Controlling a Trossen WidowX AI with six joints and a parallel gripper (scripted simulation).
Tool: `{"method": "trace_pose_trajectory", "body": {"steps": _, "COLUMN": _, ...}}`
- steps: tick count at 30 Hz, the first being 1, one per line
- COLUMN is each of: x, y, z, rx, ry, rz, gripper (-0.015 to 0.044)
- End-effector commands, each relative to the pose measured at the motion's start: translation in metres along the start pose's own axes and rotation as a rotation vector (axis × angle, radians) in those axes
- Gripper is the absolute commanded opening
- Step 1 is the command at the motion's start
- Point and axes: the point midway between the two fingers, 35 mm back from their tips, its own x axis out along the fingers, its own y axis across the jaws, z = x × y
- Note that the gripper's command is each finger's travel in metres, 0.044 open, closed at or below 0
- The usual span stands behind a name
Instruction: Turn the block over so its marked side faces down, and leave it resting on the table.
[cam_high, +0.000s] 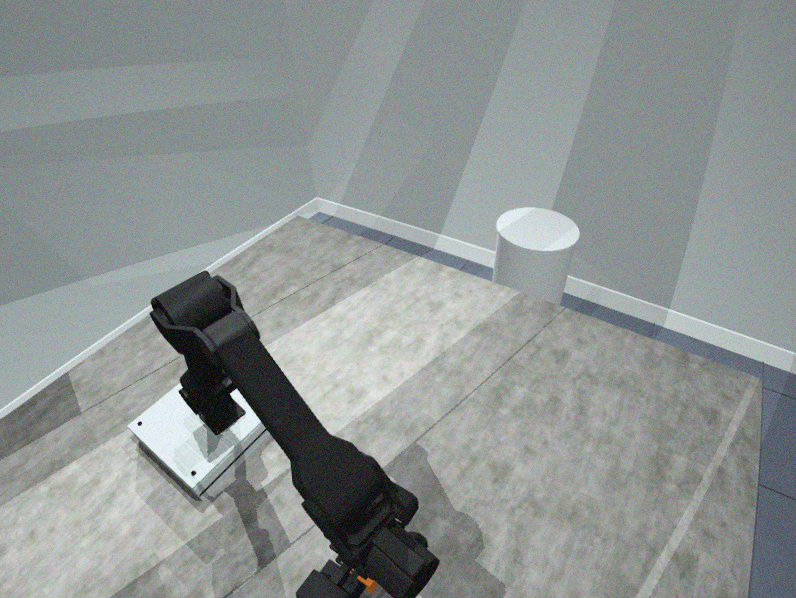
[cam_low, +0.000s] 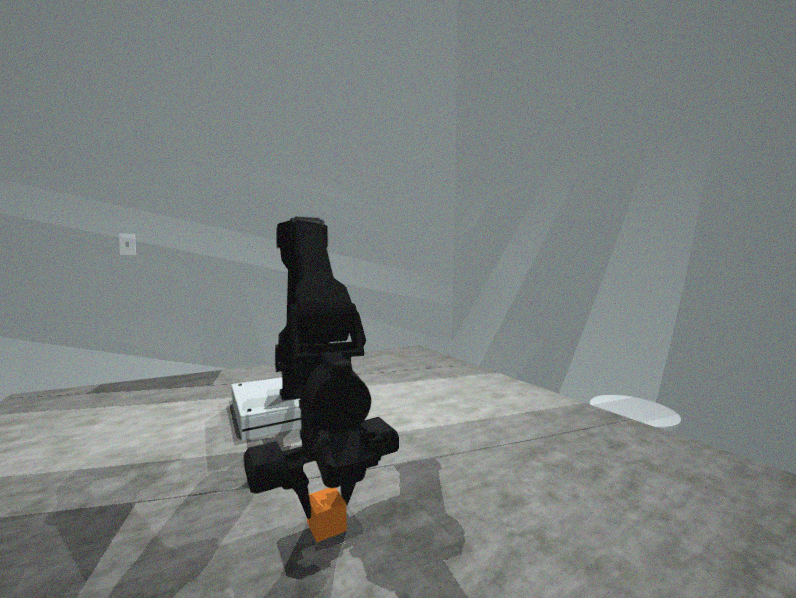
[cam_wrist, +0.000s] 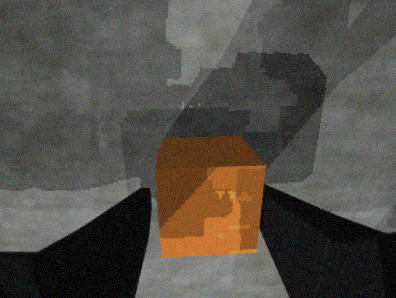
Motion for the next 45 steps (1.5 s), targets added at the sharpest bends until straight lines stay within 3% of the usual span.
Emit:
{"method": "trace_pose_trajectory", "body": {"steps": 1, "x": 0.0, "y": -0.001, "z": 0.0, "rx": 0.004, "ry": -0.001, "rz": -0.005, "gripper": 0.0164}}
{"method": "trace_pose_trajectory", "body": {"steps": 16, "x": 0.0, "y": -0.001, "z": 0.0, "rx": 0.004, "ry": -0.001, "rz": -0.005, "gripper": 0.0064}}
{"method": "trace_pose_trajectory", "body": {"steps": 19, "x": -0.011, "y": -0.001, "z": 0.0, "rx": 0.004, "ry": -0.001, "rz": -0.005, "gripper": 0.0}}
{"method": "trace_pose_trajectory", "body": {"steps": 28, "x": -0.029, "y": -0.001, "z": 0.0, "rx": 0.004, "ry": -0.011, "rz": -0.004, "gripper": 0.0}}
{"method": "trace_pose_trajectory", "body": {"steps": 45, "x": -0.021, "y": -0.002, "z": 0.003, "rx": 0.01, "ry": -0.268, "rz": -0.001, "gripper": 0.0}}
